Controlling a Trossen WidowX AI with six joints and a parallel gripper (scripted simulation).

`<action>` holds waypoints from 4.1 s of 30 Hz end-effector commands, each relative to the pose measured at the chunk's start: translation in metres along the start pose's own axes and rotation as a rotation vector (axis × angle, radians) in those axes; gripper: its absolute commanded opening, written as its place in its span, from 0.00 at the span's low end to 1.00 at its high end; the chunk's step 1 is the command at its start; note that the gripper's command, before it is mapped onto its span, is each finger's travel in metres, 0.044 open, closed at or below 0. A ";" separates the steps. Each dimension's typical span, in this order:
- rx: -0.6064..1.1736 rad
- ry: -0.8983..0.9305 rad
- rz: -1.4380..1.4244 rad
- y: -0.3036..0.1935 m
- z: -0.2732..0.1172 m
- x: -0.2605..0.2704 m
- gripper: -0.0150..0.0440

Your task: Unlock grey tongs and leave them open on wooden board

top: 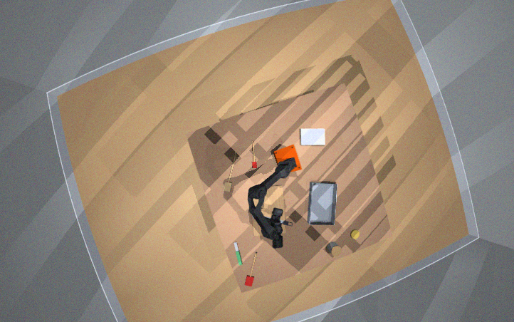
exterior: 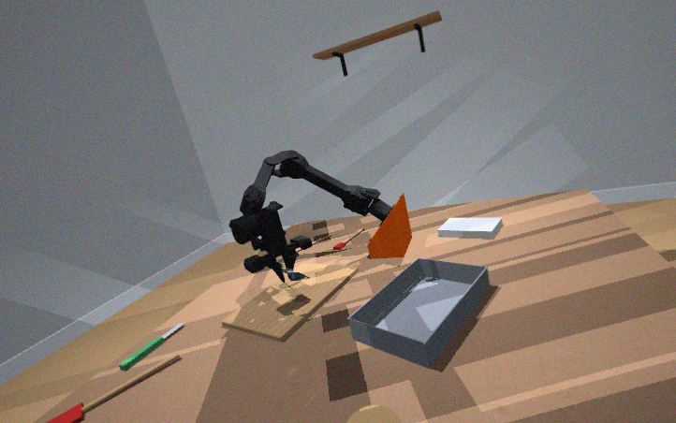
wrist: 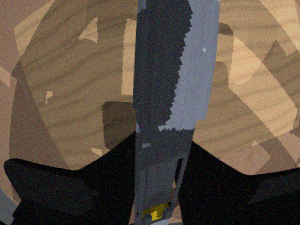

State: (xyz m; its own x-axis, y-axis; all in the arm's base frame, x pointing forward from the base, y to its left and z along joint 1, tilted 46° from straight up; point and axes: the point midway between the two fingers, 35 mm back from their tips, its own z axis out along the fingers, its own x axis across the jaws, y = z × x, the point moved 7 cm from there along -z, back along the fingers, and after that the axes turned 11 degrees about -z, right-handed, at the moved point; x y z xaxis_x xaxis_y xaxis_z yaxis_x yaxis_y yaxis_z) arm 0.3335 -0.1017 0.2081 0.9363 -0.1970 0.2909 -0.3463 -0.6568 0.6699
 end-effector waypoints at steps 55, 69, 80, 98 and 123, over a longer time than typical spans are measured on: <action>0.751 0.261 0.751 0.070 -0.034 -0.047 0.00; 1.034 0.604 0.639 0.088 -0.067 -0.076 0.00; 1.057 0.645 0.620 0.090 -0.070 -0.079 0.00; 1.057 0.645 0.620 0.090 -0.070 -0.079 0.00; 0.877 0.386 0.715 0.078 -0.046 -0.057 0.00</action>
State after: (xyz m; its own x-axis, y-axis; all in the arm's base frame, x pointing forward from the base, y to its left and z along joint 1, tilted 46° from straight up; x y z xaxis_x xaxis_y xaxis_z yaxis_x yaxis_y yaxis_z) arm 0.2438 -0.1068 0.2760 0.4103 -0.5689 0.7128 -0.4353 -0.8090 -0.3951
